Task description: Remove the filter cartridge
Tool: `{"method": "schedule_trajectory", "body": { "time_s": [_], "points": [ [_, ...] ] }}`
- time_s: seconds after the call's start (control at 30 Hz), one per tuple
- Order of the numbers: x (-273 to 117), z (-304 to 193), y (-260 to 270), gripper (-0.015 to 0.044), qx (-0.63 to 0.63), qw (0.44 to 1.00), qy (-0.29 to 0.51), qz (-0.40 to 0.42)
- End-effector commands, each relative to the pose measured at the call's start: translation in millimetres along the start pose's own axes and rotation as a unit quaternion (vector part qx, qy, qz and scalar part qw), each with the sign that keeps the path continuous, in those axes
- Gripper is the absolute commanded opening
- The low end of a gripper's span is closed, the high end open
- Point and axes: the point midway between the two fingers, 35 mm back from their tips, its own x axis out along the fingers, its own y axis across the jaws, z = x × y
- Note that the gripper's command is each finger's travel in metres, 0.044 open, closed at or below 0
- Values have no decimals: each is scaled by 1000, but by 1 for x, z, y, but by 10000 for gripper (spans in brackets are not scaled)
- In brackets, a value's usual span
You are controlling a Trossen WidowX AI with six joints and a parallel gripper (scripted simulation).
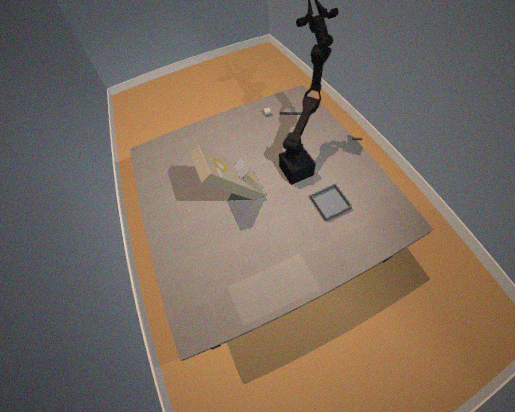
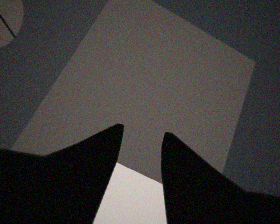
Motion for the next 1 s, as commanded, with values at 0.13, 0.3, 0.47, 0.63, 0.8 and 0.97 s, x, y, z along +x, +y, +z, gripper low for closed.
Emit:
{"method": "schedule_trajectory", "body": {
  "time_s": [0.13, 0.3, 0.47, 0.63, 0.8, 0.97],
  "points": [
    [-20, -132, -41, 116, -126, 982, 139, -19],
    [-47, -205, -83, 116, -205, 951, 228, -37],
    [-82, -265, -137, 116, -277, 906, 313, -61],
    [-125, -308, -200, 116, -343, 848, 394, -93],
    [-175, -333, -268, 116, -398, 777, 469, -133],
    [-229, -339, -337, 116, -442, 695, 538, -180]
  ]
}}
